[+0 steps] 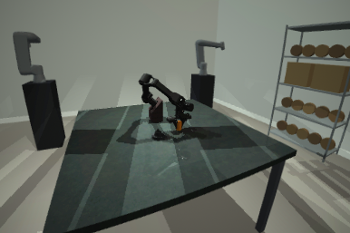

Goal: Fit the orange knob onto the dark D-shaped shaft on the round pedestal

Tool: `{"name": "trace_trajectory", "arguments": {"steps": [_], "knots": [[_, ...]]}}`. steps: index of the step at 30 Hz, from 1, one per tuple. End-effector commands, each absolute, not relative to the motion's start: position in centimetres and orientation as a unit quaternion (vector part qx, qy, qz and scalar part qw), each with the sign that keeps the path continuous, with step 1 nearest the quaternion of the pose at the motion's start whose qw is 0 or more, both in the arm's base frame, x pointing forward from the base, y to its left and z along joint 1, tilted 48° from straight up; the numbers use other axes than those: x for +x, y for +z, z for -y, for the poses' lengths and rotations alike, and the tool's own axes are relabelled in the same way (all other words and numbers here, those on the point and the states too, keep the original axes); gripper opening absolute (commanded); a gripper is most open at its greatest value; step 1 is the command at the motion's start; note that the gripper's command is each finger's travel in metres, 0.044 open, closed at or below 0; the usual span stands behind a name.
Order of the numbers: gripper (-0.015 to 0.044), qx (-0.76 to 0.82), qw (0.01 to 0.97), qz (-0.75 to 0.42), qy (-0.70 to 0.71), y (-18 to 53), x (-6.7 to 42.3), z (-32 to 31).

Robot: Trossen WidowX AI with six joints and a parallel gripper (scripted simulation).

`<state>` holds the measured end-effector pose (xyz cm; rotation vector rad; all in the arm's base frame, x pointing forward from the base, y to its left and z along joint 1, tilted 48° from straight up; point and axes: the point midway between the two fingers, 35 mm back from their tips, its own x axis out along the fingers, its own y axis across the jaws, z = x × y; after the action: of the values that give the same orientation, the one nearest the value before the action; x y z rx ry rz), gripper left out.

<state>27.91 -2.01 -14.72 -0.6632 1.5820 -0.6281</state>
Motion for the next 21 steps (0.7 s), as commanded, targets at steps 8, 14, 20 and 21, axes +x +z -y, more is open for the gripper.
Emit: {"name": "trace_trajectory", "arguments": {"steps": [8,14,20,21], "knots": [[0.0000,-0.287,0.614,-0.686,-0.266,-11.0,29.3,-3.1],[0.0000,-0.287,0.613,-0.686,-0.266,-7.8,29.4,-6.8],[0.0000,-0.288,0.612,-0.686,-0.268,-5.8,29.0,-8.9],[0.0000,-0.288,0.612,-0.686,-0.268,-5.8,29.0,-8.9]]}}
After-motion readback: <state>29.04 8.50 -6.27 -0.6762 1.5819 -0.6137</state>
